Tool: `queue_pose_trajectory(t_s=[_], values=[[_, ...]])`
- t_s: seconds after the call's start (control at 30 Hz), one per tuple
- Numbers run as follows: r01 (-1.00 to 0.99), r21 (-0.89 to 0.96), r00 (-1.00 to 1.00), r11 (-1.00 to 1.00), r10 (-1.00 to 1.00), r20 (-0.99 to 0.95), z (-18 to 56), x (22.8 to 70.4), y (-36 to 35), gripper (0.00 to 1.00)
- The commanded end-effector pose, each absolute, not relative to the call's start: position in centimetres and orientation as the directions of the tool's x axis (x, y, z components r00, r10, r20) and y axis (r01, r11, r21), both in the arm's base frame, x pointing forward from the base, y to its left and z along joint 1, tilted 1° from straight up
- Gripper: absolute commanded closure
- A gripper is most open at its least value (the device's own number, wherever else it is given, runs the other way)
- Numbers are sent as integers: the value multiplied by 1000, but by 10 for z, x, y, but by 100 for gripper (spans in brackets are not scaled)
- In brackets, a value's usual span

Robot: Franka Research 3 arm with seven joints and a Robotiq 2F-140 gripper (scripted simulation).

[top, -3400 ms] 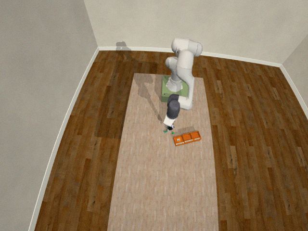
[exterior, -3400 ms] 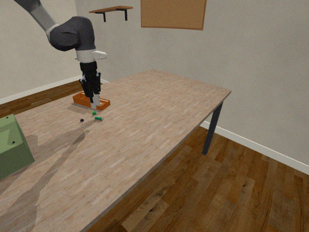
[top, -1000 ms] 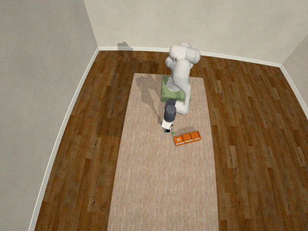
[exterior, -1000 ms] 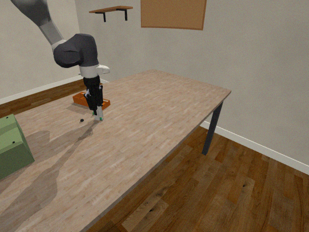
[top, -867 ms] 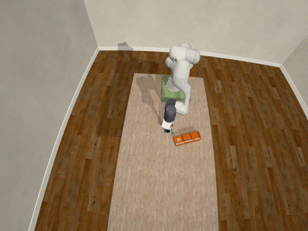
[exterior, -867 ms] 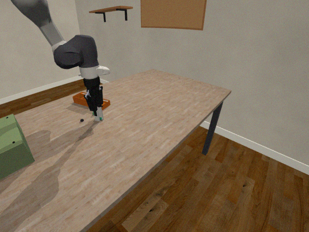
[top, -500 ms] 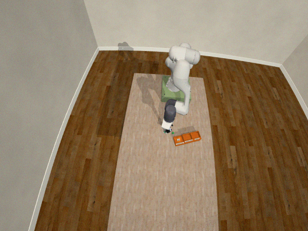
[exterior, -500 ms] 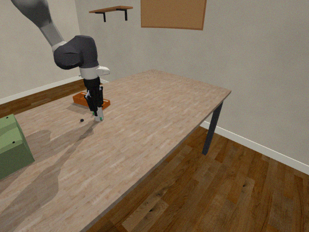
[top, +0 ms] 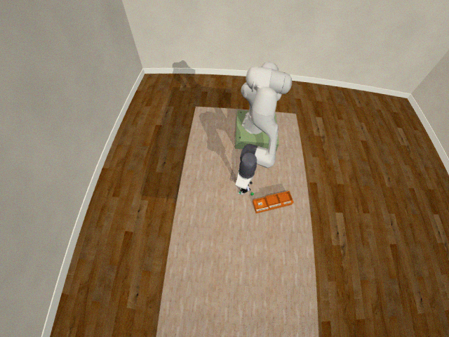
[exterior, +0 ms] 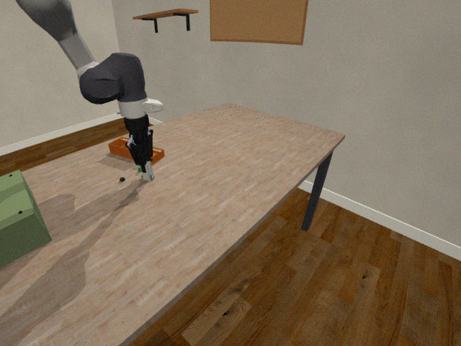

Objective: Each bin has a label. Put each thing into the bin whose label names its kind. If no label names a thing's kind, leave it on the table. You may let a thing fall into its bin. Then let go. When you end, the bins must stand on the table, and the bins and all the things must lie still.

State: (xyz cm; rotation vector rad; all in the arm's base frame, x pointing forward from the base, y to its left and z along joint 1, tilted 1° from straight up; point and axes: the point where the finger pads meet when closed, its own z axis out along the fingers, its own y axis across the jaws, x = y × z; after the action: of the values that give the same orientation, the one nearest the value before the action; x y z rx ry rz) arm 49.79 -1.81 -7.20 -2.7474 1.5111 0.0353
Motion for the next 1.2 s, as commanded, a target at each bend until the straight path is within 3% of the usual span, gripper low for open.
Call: queue_pose_trajectory(t_s=[0.0,0.8,1.17], values=[[-843,4,538,-538,-843,-22,-72,498,-18,95],[-843,4,538,-538,-843,-22,-72,498,-18,95],[-843,4,538,-538,-843,-22,-35,498,-19,95]])
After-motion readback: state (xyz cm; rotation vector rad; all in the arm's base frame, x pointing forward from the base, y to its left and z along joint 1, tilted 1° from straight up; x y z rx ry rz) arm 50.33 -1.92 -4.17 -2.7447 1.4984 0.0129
